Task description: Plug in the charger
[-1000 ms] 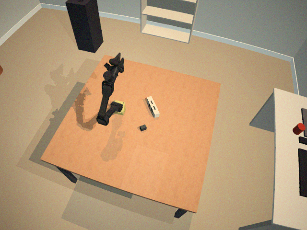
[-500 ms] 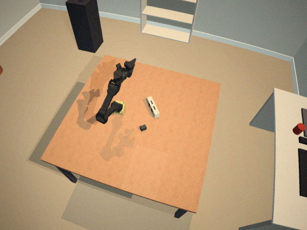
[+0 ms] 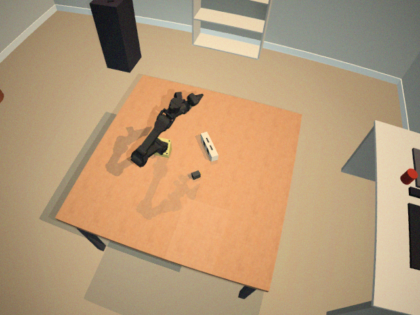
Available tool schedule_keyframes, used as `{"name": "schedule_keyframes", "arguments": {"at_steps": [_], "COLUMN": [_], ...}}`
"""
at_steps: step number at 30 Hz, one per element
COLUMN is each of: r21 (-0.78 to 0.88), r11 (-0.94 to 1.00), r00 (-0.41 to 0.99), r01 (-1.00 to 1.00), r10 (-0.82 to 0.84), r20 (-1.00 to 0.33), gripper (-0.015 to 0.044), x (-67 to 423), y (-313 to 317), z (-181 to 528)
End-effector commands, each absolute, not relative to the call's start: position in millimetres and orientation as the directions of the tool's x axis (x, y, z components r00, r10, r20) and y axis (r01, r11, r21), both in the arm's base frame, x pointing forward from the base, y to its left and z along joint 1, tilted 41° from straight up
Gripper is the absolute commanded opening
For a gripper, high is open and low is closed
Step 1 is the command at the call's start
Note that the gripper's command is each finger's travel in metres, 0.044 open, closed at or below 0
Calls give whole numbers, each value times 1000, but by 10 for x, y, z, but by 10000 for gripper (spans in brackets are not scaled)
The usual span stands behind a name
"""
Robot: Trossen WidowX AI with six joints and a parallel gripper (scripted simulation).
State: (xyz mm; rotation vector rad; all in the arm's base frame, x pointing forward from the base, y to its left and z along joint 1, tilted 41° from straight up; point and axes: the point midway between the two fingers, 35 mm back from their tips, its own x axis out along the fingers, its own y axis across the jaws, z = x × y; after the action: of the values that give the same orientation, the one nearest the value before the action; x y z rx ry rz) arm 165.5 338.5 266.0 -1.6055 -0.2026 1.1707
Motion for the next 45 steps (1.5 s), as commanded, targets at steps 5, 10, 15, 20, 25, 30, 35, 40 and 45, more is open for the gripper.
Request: {"name": "schedule_keyframes", "arguments": {"at_steps": [5,10,15,20,25,30,35,40,45], "r21": [-755,-720,-686,-653,-624,-597,-573,-553,-537], "r11": [-364,-325,-276,-218,-154,-84,-12,62,136], "r00": [570,600,618,623,617,600,571,532,483], "r01": [-546,-613,-674,-725,-766,-798,-819,-831,-833], "r10": [498,401,300,196,93,-10,-110,-206,-296], "r20": [-653,-693,-727,-757,-781,-800,-814,-821,-824], "gripper": [440,440,440,440,440,440,440,440,440], "x": [2020,2217,2391,2541,2665,2763,2835,2882,2908], "y": [3107,2897,2669,2426,2171,1907,1636,1364,1095], "z": [2375,2226,2086,1955,1834,1723,1623,1532,1452]}}
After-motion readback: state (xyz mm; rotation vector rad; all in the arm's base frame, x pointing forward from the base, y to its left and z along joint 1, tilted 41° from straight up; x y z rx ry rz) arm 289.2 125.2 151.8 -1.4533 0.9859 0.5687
